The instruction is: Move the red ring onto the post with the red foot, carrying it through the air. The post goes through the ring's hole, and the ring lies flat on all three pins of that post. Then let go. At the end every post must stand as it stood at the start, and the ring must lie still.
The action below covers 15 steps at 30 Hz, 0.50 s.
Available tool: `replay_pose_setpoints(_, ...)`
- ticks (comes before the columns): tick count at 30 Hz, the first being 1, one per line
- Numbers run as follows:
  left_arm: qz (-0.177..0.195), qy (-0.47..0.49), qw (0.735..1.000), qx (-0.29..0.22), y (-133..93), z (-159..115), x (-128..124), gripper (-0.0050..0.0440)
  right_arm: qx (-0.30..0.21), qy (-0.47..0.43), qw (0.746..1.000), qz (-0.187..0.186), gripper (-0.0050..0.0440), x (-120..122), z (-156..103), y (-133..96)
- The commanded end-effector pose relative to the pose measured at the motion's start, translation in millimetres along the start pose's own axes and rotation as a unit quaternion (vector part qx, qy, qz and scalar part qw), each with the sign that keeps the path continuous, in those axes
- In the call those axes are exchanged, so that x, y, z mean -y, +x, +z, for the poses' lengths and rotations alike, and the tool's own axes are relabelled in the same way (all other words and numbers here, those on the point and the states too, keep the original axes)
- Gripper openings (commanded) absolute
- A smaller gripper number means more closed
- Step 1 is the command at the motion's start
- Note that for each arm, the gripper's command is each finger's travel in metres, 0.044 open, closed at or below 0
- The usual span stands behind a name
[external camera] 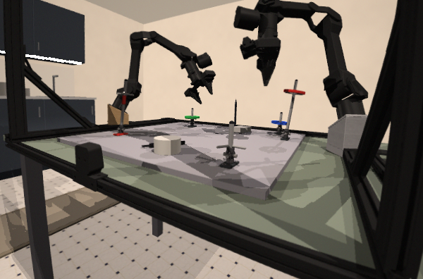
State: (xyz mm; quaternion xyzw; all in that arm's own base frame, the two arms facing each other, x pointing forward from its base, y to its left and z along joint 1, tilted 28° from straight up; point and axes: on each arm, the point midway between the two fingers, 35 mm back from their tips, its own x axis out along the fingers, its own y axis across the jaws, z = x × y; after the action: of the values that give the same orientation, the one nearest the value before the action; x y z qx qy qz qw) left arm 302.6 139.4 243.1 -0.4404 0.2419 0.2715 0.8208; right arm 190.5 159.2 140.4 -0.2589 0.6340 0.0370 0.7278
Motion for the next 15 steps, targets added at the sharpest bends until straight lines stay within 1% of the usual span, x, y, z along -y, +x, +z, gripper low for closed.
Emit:
replay_pose_setpoints(1,-0.015,0.113,0.993,0.013,-3.2,-9.2,-5.7,0.04,-0.006,0.025,1.0,-0.002,0.04,-29.1,-3.1,4.6)
replay_pose_setpoints(3,-0.019,0.165,0.986,0.021,-3.8,-12.8,-8.4,0.04,-0.009,0.036,0.999,-0.005,0.04,-41.8,-5.8,7.0)
replay_pose_setpoints(5,-0.019,0.165,0.986,0.021,-3.8,-12.8,-8.4,0.04,-0.009,0.036,0.999,-0.005,0.04,-41.8,-5.8,7.0)
replay_pose_setpoints(7,-0.023,0.225,0.974,0.029,-4.4,-16.9,-11.5,0.04,-0.011,0.049,0.999,-0.009,0.04,-55.5,-9.5,9.8)
replay_pose_setpoints(11,-0.03,0.336,0.94,0.048,-5.3,-25.5,-18.2,0.04,-0.014,0.075,0.997,-0.02,0.04,-83.7,-19.9,16.0)
replay_pose_setpoints(15,-0.032,0.432,0.899,0.066,-5.8,-33.3,-24.4,0.04,-0.014,0.098,0.995,-0.031,0.04,-107.0,-31.6,22.1)
